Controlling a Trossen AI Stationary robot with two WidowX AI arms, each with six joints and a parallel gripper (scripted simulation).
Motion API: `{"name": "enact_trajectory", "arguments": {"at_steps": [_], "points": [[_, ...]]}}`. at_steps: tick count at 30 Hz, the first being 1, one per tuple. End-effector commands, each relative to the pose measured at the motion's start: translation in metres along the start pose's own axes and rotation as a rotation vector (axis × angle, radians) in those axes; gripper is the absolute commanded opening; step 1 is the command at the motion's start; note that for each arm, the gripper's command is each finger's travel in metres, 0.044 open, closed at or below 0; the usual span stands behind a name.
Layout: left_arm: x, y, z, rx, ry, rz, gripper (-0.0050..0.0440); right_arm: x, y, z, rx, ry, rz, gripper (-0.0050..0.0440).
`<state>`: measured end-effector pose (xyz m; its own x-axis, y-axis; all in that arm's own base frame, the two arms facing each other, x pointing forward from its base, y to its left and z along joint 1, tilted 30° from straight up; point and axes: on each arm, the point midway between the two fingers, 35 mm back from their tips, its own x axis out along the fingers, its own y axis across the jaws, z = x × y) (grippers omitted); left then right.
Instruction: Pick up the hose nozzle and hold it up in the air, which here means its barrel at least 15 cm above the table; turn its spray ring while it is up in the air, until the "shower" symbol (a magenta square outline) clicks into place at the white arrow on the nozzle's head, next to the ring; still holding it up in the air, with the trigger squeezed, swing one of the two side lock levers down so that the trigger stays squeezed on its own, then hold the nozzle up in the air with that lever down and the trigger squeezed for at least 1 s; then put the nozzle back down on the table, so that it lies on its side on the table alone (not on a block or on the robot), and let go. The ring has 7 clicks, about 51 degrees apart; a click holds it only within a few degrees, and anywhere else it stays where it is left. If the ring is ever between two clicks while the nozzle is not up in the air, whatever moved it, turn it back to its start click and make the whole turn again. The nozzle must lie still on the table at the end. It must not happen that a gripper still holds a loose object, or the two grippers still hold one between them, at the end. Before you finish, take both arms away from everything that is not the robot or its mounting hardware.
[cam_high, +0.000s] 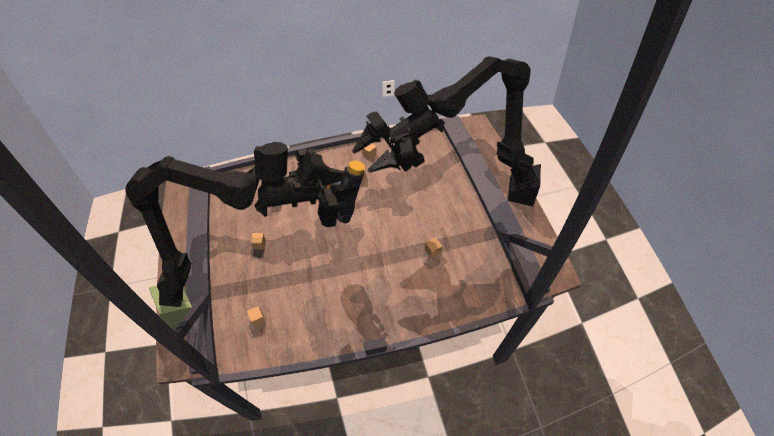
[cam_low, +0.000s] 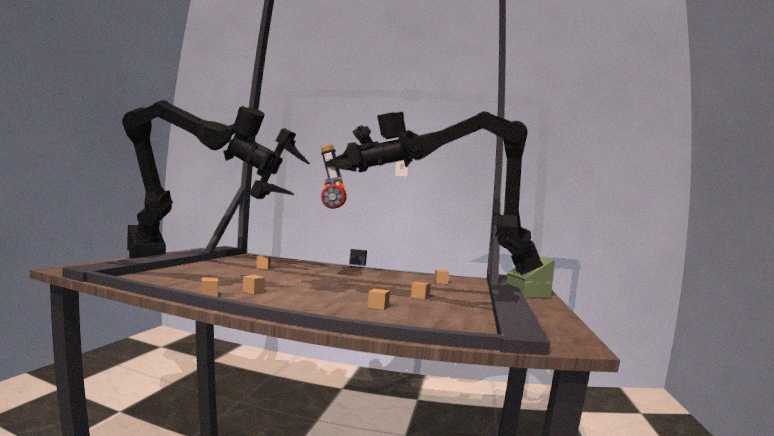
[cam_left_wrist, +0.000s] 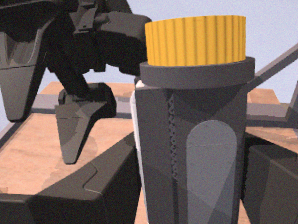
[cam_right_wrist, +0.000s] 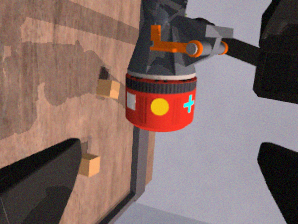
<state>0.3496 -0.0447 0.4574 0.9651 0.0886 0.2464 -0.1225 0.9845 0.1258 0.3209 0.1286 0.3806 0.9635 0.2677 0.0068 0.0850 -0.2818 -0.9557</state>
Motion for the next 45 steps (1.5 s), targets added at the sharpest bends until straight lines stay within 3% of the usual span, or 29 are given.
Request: {"name": "enact_trajectory", "arguments": {"at_steps": [1, 38, 39, 45], "points": [[-0.006, 0.005, 0.018, -0.011, -0.044, 0.005, 0.017, -0.004, -0.007, -0.004, 0.006, 0.011, -0.018, 0.0408], [-0.006, 0.005, 0.017, -0.011, -0.043, 0.005, 0.017, -0.002, -0.009, -0.004, 0.005, 0.013, -0.02, 0.0408], [-0.006, 0.005, 0.017, -0.011, -0.043, 0.005, 0.017, 0.002, -0.001, -0.002, 0.004, 0.01, -0.012, 0.0408], [-0.006, 0.005, 0.017, -0.011, -0.043, 0.005, 0.017, 0.018, 0.011, 0.001, 0.021, 0.002, -0.106, 0.0408]]}}
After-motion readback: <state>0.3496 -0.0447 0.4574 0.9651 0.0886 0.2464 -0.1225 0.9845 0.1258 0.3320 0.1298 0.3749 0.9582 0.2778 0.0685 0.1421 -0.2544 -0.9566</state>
